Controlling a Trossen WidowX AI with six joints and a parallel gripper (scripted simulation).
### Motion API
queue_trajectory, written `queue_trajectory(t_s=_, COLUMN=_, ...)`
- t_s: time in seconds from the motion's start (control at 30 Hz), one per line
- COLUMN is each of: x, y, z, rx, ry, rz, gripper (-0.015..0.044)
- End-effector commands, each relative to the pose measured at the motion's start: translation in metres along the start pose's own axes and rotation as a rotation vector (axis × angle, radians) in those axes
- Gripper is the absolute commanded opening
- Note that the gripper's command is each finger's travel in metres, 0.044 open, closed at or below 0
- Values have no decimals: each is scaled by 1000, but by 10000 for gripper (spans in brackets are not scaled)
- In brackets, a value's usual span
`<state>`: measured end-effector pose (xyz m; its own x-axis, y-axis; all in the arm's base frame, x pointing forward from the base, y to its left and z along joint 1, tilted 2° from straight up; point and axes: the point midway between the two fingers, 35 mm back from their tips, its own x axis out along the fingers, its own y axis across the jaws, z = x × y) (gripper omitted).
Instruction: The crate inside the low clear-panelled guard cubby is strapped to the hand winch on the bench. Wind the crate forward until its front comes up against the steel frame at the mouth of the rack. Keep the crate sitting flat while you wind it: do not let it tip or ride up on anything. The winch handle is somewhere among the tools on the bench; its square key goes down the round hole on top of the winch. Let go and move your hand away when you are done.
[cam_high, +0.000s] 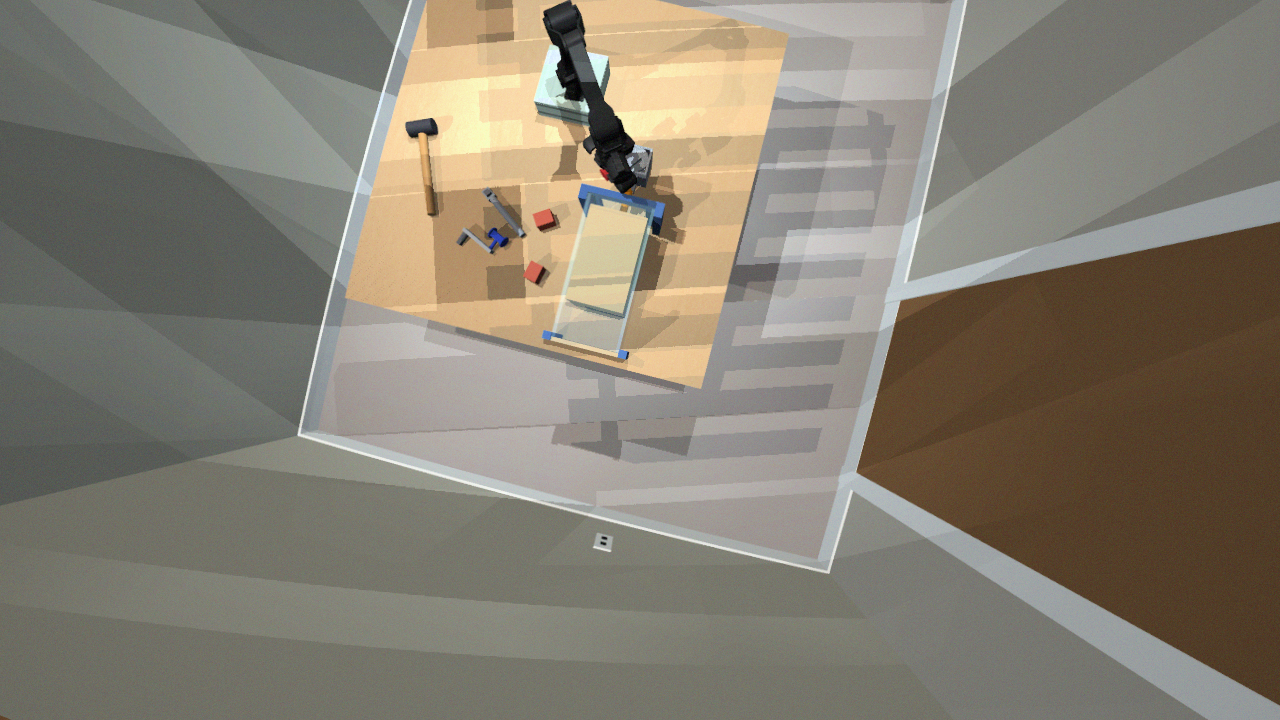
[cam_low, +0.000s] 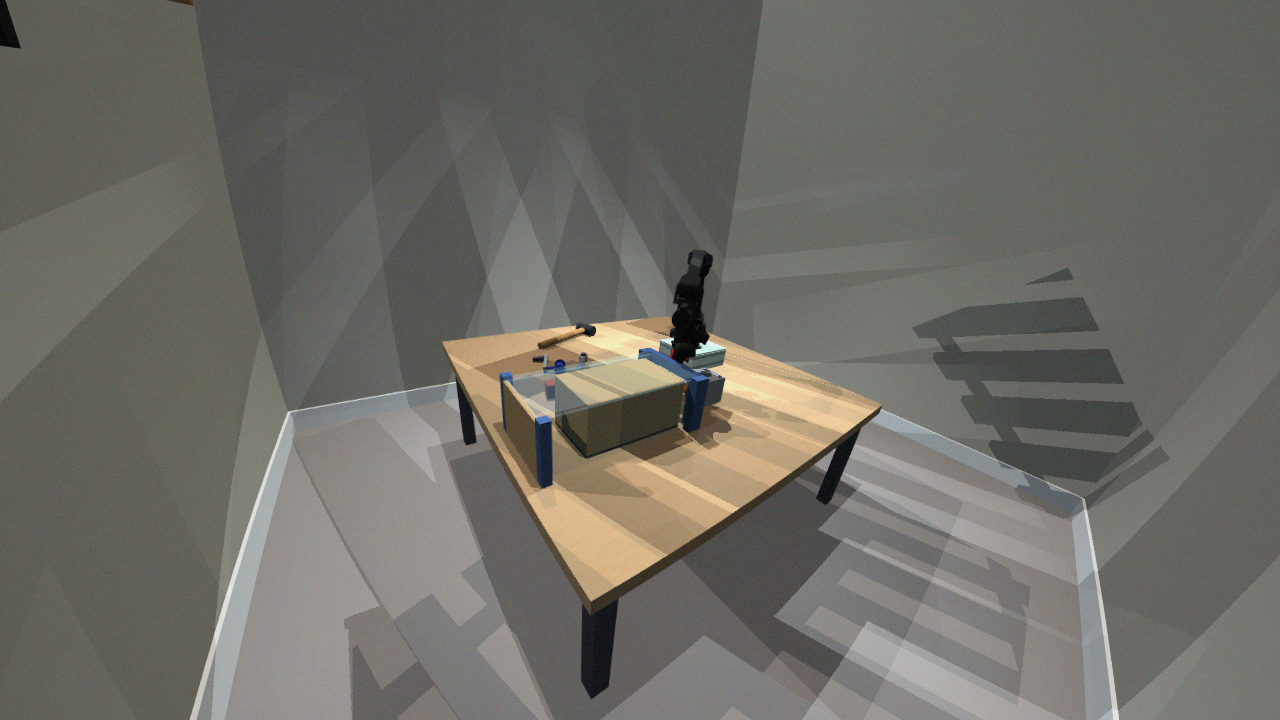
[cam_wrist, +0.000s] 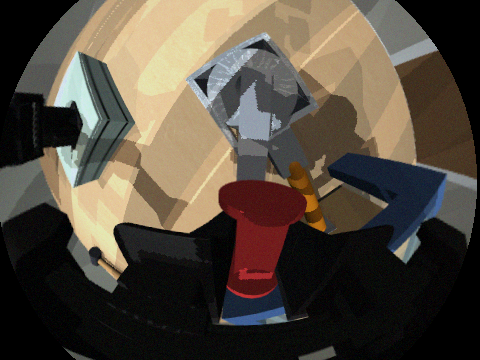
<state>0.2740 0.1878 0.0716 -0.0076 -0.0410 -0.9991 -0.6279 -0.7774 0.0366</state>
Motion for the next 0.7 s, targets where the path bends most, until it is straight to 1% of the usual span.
queue_trajectory(t_s=0.0, x=-2, y=-19, z=3, rx=-2, ry=-3, rz=-37, gripper=0)
queue_trajectory(t_s=0.67, x=-3, y=-48, z=16, rx=-2, ry=-4, rz=-39, gripper=0)
